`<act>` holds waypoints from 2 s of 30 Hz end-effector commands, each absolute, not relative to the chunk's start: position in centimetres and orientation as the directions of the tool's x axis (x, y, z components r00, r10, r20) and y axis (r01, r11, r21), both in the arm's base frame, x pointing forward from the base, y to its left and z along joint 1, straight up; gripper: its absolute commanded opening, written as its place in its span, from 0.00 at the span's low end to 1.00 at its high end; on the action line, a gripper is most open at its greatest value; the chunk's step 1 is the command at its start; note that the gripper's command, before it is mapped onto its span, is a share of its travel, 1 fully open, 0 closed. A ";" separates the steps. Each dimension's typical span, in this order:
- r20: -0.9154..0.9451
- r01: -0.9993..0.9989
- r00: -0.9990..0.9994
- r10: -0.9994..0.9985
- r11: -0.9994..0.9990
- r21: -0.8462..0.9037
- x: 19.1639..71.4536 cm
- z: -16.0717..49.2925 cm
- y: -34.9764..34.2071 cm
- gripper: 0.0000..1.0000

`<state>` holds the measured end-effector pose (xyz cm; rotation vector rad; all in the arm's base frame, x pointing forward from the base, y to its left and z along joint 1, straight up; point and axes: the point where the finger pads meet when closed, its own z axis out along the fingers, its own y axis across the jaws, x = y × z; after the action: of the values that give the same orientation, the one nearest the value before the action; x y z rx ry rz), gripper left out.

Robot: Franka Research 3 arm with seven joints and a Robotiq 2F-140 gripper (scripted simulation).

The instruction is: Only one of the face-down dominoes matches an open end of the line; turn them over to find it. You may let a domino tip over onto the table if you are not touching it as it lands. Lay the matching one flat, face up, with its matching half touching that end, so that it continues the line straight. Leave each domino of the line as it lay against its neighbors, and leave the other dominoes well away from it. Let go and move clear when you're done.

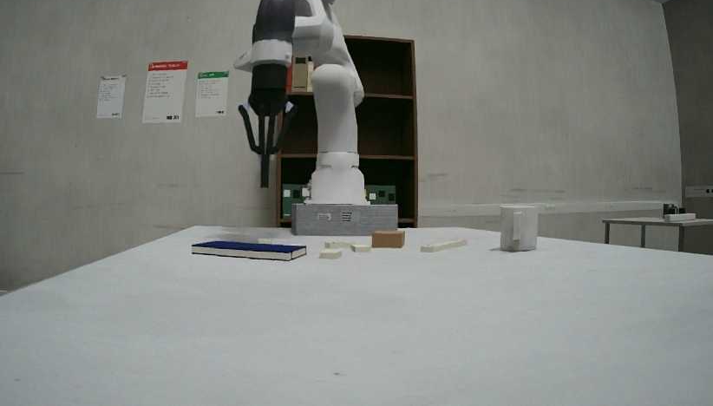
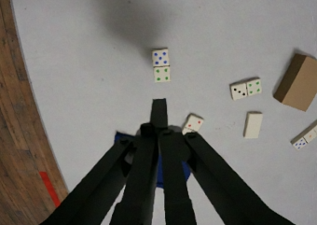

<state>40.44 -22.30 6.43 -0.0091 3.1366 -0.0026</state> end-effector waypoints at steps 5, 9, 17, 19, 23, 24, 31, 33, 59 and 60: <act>0.003 -0.031 -1.000 -0.031 1.000 0.004 40.0 6.7 -22.1 0.10; 0.003 -0.031 -1.000 -0.031 1.000 0.004 40.0 6.7 -22.1 1.00; 0.003 -0.031 -1.000 -0.031 1.000 0.004 40.0 6.7 -22.1 1.00; 0.003 -0.031 -1.000 -0.031 1.000 0.004 40.0 6.7 -22.1 1.00; 0.003 -0.031 -1.000 -0.031 1.000 0.004 40.0 6.7 -22.1 1.00; 0.003 -0.031 -1.000 -0.031 1.000 0.004 40.0 6.7 -22.1 1.00; 0.003 -0.031 -1.000 -0.031 1.000 0.004 40.0 6.7 -22.1 1.00; 0.003 -0.031 -1.000 -0.031 1.000 0.004 40.0 6.7 -22.1 1.00; 0.004 -0.016 -1.000 -0.016 1.000 0.004 37.4 2.1 -22.0 0.33; 0.004 -0.016 -1.000 -0.016 1.000 0.004 37.4 2.1 -22.0 0.33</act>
<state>36.96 -21.84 2.08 -0.0420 3.1565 0.0141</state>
